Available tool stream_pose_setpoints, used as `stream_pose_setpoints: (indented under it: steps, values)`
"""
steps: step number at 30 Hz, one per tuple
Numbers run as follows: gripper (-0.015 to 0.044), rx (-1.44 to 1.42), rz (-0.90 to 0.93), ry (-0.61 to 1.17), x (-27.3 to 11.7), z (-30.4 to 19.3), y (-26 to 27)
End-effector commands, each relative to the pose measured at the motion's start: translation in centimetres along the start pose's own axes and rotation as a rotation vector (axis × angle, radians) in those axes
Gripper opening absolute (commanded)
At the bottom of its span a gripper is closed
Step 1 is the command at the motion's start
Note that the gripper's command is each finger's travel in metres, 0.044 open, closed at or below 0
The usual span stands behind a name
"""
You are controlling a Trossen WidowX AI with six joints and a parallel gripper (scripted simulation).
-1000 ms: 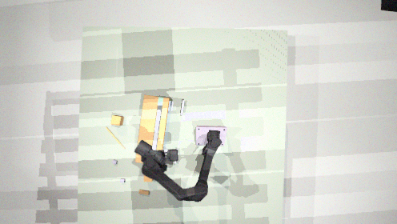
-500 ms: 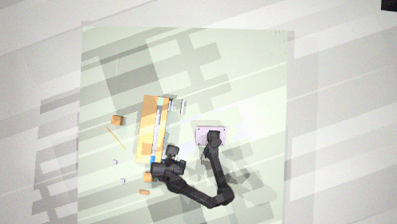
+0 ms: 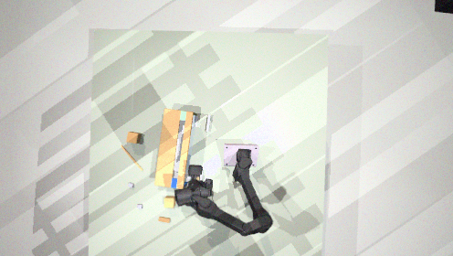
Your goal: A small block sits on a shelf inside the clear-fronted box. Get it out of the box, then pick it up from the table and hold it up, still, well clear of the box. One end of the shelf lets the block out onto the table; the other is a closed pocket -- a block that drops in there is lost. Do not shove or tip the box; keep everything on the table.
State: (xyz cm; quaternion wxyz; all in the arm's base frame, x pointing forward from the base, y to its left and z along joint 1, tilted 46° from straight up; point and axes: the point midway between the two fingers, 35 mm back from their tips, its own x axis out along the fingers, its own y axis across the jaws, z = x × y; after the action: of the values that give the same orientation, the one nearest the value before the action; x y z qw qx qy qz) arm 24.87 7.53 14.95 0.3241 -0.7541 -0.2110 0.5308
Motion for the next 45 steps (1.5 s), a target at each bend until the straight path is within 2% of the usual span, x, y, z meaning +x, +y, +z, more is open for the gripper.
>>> stream_pose_setpoints:
  steps: [1,3,45]
  values:
    - [0.0285,0.009,0.0,-0.004,4.1,2.2,0.0]
    - [0.0285,0.011,-0.009,-0.001,5.3,3.0,-0.1]
    - [0.0285,0.012,-0.012,-0.001,10.7,5.5,-0.3]
